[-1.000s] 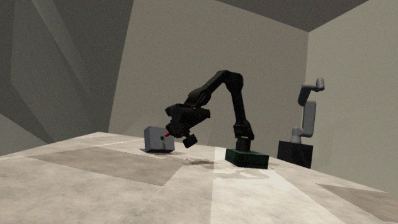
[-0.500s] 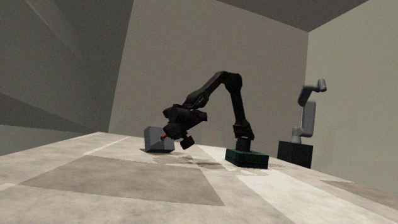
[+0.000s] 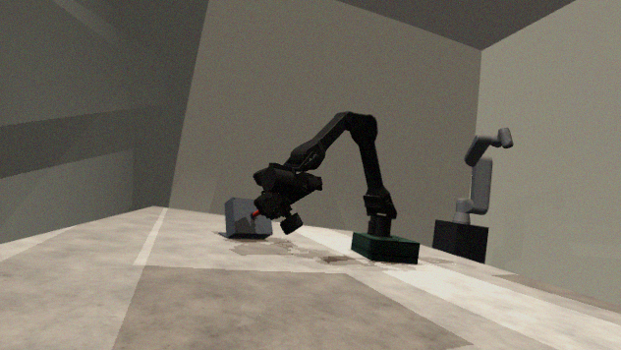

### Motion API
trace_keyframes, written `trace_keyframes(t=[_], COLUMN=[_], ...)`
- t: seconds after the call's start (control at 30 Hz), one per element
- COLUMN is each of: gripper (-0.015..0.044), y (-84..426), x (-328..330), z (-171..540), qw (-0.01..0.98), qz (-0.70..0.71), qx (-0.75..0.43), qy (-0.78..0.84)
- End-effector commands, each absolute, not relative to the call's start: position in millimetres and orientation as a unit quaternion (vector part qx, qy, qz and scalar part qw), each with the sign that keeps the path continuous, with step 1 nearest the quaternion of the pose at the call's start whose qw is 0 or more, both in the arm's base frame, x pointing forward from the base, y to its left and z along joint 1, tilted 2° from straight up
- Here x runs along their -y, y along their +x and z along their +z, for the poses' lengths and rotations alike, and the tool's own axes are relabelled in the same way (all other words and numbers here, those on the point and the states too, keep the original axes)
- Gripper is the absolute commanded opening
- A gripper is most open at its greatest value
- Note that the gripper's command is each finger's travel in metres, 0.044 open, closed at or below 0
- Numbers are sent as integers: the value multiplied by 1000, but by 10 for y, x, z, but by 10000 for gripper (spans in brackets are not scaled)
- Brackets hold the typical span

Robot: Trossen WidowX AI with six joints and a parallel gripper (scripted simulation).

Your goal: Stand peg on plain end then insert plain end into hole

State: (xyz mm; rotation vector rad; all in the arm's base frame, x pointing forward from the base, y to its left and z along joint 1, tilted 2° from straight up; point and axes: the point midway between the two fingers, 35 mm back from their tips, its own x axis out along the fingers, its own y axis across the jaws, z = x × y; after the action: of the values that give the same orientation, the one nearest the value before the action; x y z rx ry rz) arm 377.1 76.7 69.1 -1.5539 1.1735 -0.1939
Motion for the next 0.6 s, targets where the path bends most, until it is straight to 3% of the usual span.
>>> trace_keyframes(t=[0.0,0.57], gripper=[0,0], y=[3770,3785], x=[-770,-717], z=[692,672], qw=[559,559], qz=[-83,-83], qx=[-497,-497], qy=[-658,-658])
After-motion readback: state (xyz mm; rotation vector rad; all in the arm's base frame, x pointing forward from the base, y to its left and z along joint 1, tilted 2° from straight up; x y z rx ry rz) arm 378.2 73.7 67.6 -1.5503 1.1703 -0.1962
